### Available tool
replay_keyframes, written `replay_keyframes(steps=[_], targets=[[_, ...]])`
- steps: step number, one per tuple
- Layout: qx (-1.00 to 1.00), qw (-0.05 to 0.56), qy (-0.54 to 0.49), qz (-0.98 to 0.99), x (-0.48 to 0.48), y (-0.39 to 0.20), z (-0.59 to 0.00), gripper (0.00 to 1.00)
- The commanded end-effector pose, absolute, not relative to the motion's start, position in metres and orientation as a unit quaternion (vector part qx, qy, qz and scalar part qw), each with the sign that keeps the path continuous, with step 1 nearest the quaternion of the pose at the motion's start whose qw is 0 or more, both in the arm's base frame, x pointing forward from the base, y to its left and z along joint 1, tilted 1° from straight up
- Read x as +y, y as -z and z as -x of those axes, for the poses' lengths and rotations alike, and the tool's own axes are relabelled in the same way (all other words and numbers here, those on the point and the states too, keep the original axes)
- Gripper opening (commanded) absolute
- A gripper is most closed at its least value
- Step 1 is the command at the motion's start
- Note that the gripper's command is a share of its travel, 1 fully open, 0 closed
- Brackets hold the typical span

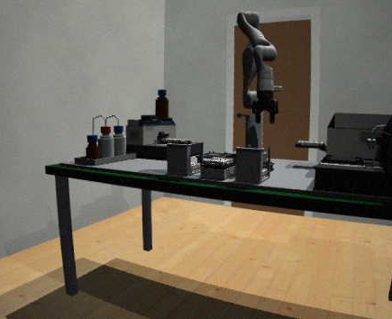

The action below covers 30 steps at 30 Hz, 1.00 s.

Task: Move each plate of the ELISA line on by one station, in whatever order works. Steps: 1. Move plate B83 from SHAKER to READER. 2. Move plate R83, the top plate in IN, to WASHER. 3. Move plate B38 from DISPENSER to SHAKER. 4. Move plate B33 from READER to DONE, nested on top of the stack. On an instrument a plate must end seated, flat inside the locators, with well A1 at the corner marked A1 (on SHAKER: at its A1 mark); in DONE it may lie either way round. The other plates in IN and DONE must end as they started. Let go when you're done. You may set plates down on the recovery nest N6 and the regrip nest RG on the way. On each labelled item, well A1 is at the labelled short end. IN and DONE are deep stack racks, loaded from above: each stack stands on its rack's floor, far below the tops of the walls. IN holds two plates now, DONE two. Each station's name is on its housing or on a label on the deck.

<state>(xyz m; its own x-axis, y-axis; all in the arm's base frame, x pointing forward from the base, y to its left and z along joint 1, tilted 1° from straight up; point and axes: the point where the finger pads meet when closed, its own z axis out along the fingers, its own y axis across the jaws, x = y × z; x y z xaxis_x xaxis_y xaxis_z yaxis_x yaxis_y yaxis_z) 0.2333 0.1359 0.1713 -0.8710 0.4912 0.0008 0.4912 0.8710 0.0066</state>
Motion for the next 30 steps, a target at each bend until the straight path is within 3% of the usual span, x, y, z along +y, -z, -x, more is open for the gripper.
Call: replay_keyframes(steps=[1, 30], targets=[[0.965, 0.005, 0.003, -0.263, 0.148, -0.171, -0.228, 1.00], [0.927, 0.006, 0.002, -0.374, 0.217, -0.170, -0.189, 1.00]])
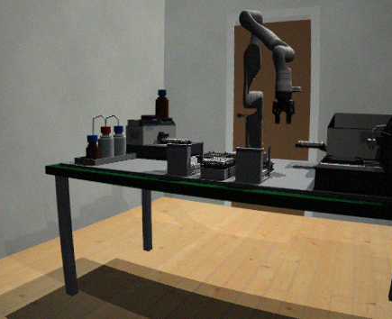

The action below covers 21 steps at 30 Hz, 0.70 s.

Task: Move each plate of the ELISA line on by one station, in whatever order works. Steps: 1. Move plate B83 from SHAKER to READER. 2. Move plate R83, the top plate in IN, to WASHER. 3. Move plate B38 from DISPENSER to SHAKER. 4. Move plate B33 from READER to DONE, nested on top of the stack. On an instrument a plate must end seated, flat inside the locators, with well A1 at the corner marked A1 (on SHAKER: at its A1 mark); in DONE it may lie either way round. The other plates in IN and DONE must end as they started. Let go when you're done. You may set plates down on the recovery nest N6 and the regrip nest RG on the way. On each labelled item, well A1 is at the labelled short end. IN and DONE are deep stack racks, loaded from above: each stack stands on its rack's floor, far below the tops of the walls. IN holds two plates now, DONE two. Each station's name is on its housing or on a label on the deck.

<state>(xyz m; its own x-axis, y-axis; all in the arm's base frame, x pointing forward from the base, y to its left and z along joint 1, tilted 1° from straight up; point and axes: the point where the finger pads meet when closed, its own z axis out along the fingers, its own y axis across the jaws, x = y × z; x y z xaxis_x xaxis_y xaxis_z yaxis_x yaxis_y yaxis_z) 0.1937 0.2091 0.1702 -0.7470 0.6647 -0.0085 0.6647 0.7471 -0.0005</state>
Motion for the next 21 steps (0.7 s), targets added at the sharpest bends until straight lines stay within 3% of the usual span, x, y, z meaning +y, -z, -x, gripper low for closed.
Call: replay_keyframes(steps=[1, 21], targets=[[0.920, 0.006, 0.002, -0.393, 0.219, -0.170, -0.187, 1.00], [0.867, 0.006, 0.002, -0.498, 0.257, -0.170, -0.146, 1.00]])
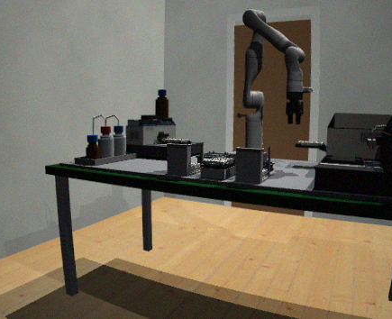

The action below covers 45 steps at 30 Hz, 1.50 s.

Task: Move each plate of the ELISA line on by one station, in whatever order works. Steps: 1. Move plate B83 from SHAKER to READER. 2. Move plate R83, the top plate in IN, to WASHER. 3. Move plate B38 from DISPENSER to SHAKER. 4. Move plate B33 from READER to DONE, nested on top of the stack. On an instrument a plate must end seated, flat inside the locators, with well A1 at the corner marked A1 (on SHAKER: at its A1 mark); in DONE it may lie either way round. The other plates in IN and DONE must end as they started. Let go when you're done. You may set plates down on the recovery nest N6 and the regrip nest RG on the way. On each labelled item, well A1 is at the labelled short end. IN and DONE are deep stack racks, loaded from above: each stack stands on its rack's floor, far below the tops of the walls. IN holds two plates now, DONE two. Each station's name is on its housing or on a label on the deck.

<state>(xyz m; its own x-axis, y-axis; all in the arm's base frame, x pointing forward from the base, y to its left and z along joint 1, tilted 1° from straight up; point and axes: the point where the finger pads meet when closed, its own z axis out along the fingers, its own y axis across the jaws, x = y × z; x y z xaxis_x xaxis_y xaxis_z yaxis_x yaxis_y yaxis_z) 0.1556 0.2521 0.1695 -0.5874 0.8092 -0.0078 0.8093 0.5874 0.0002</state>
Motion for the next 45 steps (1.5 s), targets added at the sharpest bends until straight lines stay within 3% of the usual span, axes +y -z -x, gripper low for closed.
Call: replay_keyframes(steps=[1, 45], targets=[[0.867, 0.006, 0.002, -0.498, 0.257, -0.170, -0.146, 1.00], [0.730, 0.006, 0.000, -0.684, 0.275, -0.168, -0.031, 1.00]])
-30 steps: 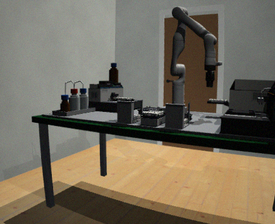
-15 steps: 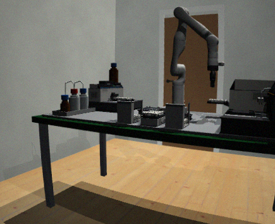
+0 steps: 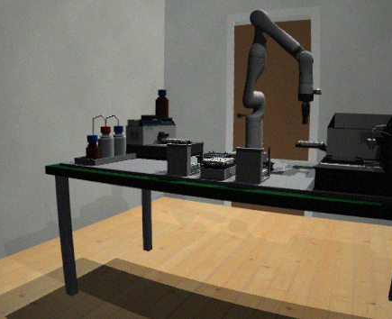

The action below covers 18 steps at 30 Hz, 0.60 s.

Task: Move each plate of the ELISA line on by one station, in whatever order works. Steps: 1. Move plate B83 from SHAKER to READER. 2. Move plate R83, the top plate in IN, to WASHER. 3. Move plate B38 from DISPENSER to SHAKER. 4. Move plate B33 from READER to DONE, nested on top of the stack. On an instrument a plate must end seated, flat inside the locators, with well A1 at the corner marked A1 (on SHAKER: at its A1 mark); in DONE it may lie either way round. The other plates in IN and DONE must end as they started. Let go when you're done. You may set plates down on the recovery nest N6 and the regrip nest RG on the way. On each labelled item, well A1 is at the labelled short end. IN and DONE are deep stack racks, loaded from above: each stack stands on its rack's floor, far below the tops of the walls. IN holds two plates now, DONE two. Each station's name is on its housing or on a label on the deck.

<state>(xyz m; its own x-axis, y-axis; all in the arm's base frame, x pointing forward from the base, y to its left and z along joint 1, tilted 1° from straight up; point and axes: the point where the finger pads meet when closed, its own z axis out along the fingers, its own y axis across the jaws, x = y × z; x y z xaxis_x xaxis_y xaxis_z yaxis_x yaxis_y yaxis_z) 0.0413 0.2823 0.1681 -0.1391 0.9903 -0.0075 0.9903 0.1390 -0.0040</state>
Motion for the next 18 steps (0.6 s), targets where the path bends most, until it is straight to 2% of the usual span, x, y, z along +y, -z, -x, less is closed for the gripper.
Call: replay_keyframes(steps=[1, 18], targets=[[0.730, 0.006, 0.000, -0.684, 0.273, -0.168, -0.028, 1.00], [0.730, 0.006, 0.000, -0.684, 0.251, -0.168, 0.000, 1.00]])
